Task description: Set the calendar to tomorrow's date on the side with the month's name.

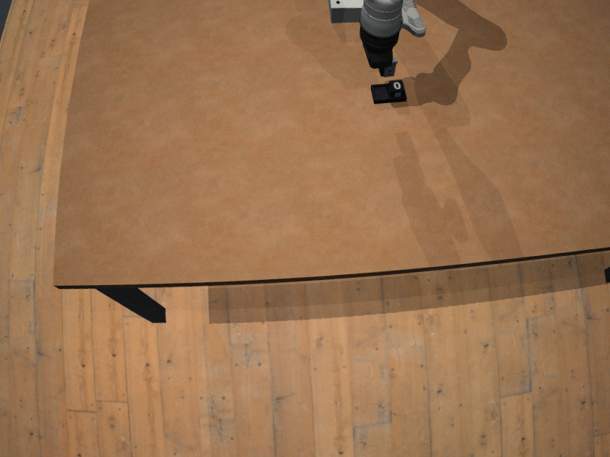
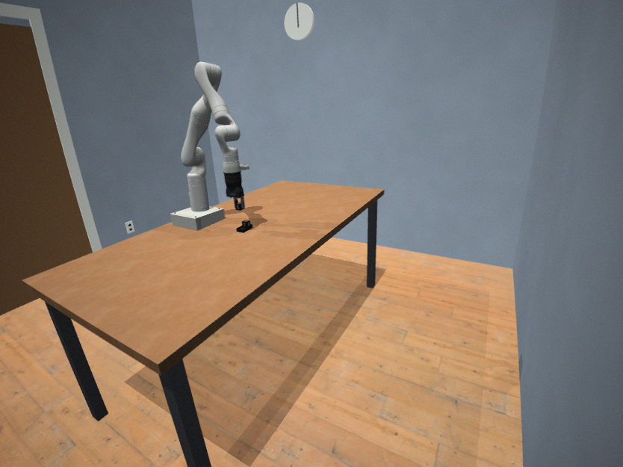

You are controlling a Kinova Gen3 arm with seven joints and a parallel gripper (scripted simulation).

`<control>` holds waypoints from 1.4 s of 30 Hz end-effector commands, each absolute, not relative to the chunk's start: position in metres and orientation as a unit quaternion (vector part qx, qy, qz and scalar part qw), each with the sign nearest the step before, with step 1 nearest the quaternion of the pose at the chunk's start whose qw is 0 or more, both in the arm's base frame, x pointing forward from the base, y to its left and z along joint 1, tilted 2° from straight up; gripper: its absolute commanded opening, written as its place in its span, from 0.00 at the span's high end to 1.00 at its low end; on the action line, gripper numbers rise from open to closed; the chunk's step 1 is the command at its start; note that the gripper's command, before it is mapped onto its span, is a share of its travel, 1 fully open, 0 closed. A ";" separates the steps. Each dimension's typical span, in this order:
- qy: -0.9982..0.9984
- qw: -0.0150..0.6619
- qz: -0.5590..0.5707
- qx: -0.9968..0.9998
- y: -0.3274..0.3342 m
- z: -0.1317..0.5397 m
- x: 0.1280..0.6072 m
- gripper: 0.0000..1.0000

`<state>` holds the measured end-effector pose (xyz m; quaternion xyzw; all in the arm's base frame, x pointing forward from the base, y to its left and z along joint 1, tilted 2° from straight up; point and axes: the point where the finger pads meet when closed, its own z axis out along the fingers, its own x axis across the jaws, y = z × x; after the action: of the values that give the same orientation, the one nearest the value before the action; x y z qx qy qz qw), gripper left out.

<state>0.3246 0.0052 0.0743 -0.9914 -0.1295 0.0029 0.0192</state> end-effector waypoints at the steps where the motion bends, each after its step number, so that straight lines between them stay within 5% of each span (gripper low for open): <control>1: -0.134 0.019 0.002 -0.991 0.005 0.075 0.325 0.43; 42: -0.666 0.035 0.011 -0.745 0.002 0.068 0.289 0.43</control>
<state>0.2889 0.0050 0.0674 -0.7572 -0.6521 0.0129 0.0345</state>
